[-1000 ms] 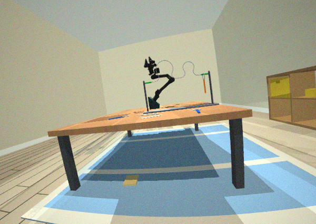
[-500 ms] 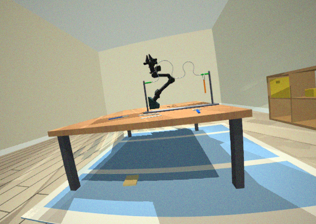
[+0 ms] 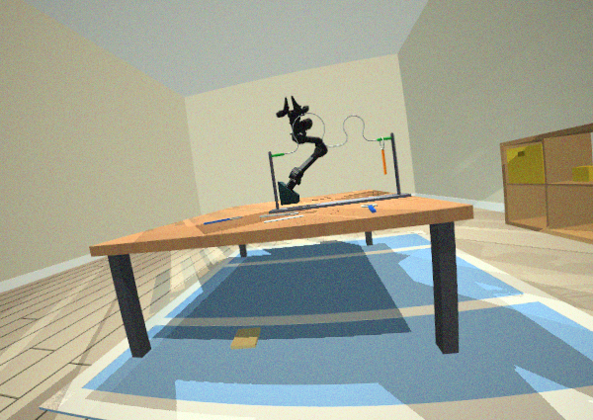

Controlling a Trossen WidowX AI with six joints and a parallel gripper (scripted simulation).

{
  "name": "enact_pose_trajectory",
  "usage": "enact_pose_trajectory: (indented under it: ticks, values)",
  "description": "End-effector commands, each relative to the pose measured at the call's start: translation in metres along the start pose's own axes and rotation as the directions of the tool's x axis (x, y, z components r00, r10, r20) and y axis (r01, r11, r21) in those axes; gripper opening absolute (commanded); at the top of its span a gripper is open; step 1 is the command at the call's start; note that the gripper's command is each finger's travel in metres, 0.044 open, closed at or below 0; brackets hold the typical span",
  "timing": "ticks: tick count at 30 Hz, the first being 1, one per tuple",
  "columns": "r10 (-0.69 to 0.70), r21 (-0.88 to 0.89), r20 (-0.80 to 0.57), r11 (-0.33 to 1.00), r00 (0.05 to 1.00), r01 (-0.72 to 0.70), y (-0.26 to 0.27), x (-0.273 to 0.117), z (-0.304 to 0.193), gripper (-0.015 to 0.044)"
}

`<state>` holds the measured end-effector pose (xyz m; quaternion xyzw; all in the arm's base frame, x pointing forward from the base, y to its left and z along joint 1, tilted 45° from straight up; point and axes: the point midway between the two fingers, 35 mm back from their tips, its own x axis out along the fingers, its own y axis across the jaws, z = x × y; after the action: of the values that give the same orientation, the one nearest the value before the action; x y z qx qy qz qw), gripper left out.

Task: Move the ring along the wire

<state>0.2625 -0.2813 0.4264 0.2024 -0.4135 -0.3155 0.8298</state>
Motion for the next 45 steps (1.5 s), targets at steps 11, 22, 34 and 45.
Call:
enact_pose_trajectory:
  ticks: [11, 22, 34, 45]
  values:
    - [0.172, 0.303, -0.185, 0.947, 0.968, -0.11, 0.139, -0.02, -0.055, 0.016]
    - [0.262, 0.427, -0.321, 0.898, 0.91, -0.108, 0.226, -0.062, -0.078, 0.016]
    - [0.284, 0.378, -0.439, 0.919, 0.852, -0.111, 0.271, -0.106, -0.096, 0.016]
    - [0.389, 0.414, -0.494, 0.892, 0.778, -0.184, 0.316, -0.152, -0.099, 0.016]
